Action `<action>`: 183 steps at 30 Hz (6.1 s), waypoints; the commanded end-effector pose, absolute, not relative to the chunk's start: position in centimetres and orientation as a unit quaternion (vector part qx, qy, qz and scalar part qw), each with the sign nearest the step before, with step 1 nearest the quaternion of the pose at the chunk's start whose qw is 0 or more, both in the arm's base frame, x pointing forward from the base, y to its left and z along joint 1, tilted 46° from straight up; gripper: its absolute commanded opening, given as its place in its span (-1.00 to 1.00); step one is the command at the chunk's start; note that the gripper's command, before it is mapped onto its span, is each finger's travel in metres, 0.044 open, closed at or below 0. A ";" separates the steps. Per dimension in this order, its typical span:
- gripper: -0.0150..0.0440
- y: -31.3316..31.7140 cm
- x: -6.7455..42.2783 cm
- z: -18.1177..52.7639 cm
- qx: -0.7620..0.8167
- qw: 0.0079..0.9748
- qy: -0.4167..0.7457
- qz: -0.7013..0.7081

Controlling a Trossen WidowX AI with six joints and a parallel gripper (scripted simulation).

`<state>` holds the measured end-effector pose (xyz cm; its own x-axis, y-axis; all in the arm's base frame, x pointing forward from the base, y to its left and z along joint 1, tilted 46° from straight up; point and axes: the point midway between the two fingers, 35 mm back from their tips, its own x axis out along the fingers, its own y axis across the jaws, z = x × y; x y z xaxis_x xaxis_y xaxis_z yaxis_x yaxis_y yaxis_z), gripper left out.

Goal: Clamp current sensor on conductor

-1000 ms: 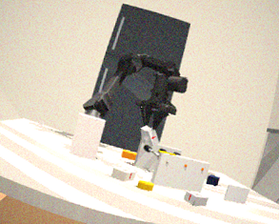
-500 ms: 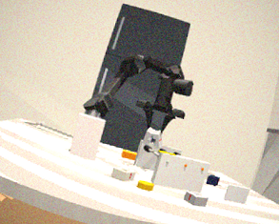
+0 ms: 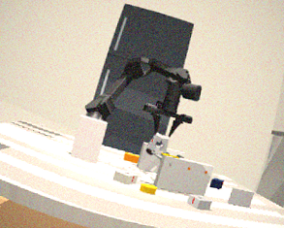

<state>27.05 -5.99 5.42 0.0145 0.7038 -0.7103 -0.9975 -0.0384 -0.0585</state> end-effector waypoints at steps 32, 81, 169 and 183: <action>-0.49 -2.3 27.4 1.7 -0.304 0.645 0.236 0.660; -0.22 -2.6 27.4 1.9 -0.308 0.643 0.235 0.660; -0.49 1.9 27.6 -2.3 -0.307 0.634 0.238 0.669; -0.49 1.9 27.6 -2.3 -0.307 0.634 0.238 0.669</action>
